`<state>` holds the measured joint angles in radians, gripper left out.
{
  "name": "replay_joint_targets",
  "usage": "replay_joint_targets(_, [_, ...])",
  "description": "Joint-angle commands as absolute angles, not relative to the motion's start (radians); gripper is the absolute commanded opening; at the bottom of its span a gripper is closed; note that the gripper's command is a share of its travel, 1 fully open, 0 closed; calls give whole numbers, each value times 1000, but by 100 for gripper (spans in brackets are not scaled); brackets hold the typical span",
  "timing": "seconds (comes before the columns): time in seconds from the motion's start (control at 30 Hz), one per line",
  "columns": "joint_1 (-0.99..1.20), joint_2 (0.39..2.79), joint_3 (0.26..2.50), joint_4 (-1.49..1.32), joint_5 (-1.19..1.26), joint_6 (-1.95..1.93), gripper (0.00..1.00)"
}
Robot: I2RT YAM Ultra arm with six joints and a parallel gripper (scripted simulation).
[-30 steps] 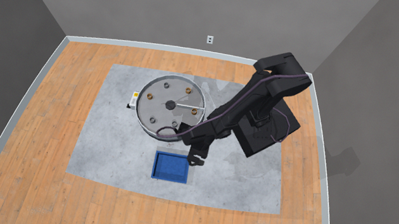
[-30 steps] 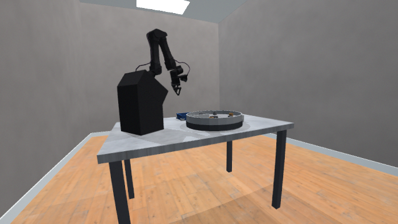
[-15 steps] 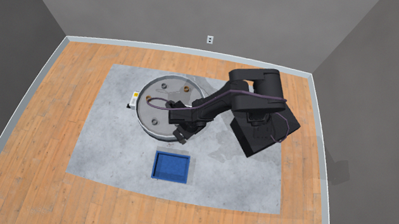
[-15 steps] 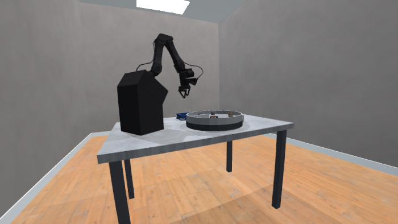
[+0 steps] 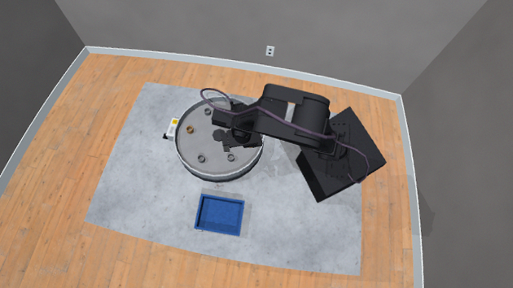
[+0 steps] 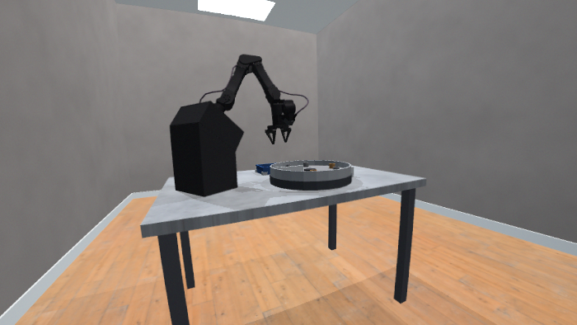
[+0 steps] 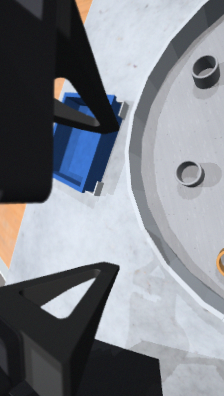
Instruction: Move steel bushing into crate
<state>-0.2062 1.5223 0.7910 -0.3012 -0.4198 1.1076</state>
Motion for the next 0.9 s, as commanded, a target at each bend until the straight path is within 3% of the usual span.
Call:
replay_joint_targets(0.0, [-245, 1539, 830, -351, -445, 1157, 100])
replay_joint_targets(0.3, [-425, 1681, 927, -427, -498, 1258, 100])
replay_joint_targets(0.87, [-439, 1667, 943, -443, -493, 1259, 100])
